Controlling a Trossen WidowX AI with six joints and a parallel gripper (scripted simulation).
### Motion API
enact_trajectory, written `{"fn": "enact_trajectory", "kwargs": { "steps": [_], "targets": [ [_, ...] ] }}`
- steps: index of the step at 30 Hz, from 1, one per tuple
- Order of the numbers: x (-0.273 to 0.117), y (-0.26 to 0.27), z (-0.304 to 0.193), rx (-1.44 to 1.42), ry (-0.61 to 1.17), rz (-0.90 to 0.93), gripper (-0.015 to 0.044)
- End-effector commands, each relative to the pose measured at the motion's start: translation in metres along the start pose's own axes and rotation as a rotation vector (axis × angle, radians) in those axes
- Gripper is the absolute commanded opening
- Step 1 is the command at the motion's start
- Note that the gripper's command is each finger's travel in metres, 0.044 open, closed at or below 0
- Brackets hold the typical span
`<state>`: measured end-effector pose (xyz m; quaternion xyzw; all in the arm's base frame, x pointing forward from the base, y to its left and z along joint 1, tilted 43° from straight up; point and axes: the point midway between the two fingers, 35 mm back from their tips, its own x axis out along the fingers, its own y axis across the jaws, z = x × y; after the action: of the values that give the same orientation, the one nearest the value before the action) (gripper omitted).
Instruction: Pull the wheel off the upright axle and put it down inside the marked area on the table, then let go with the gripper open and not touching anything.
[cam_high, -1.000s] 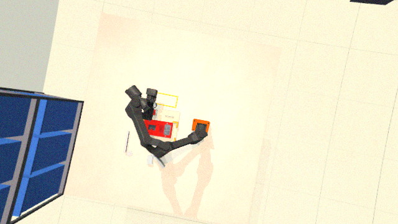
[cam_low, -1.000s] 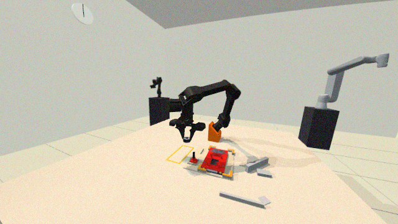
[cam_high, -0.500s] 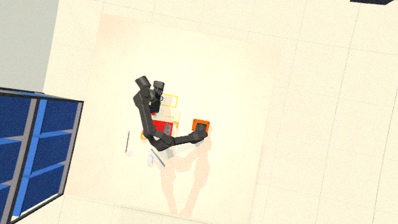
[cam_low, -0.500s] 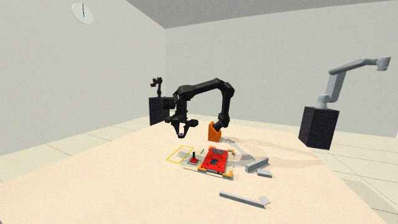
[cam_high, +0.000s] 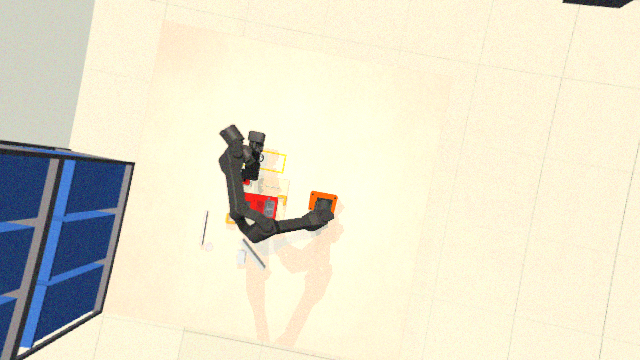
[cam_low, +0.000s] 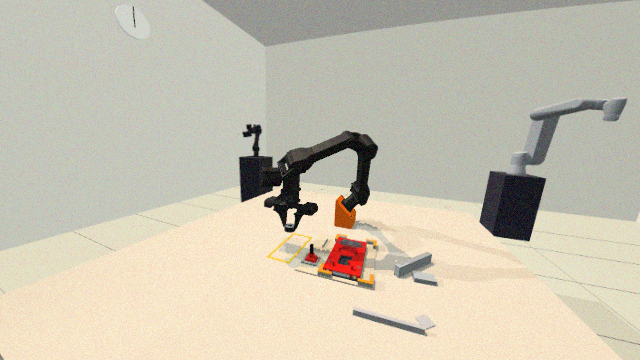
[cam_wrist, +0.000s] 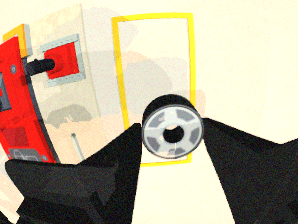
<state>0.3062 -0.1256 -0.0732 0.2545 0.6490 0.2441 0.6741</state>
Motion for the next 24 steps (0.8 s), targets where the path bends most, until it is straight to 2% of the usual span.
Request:
{"fn": "enact_trajectory", "kwargs": {
  "steps": [1,7,11,22,24],
  "targets": [
    [0.025,0.002,-0.003,0.01,0.01,0.014,0.0],
    [0.064,0.005,-0.005,0.01,0.01,0.017,0.0],
    [0.068,0.005,-0.006,0.009,0.01,0.018,0.0],
    [0.064,0.005,-0.005,0.002,0.019,0.014,0.0289],
    [0.055,0.004,-0.004,0.003,0.018,0.014,0.03]
  ]
}}
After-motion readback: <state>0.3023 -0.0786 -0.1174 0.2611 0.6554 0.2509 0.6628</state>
